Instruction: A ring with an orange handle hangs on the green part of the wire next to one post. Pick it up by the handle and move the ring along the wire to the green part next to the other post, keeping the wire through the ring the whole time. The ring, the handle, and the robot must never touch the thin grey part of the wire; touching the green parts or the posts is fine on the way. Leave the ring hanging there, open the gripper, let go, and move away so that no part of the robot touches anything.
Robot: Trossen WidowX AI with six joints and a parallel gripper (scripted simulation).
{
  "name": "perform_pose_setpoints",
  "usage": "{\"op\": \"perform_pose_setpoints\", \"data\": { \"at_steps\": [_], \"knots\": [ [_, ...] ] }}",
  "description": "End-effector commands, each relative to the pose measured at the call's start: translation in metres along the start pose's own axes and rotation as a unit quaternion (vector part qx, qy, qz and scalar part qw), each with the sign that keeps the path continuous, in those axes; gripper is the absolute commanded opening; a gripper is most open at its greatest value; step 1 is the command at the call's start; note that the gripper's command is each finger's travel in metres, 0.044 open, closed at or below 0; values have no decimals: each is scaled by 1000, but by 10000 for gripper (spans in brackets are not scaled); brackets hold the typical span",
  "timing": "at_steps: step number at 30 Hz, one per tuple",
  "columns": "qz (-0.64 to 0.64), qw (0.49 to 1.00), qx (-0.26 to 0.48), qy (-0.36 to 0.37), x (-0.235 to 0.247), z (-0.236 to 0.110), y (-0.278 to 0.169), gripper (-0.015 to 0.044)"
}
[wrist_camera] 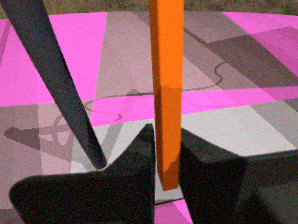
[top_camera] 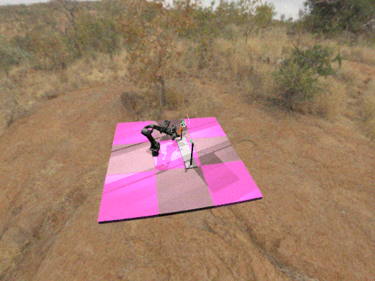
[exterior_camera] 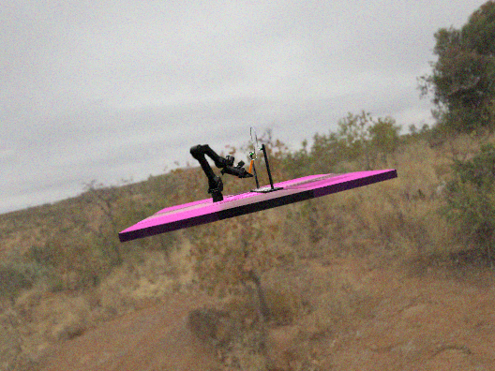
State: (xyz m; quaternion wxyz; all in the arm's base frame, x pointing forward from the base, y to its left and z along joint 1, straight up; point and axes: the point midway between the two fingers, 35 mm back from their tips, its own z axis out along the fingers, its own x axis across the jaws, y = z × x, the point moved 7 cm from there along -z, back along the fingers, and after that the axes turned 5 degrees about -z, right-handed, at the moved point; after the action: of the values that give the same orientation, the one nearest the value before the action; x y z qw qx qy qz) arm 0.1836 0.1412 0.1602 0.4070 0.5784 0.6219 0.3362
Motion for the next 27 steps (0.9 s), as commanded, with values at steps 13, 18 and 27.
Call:
{"op": "perform_pose_setpoints", "data": {
  "at_steps": [13,18,27],
  "knots": [
    [3,1000,6,-1,2,-32,-1,160],
    [3,1000,3,-1,1,-48,-1,160],
    [3,1000,2,-1,0,-50,-1,160]
  ]
}}
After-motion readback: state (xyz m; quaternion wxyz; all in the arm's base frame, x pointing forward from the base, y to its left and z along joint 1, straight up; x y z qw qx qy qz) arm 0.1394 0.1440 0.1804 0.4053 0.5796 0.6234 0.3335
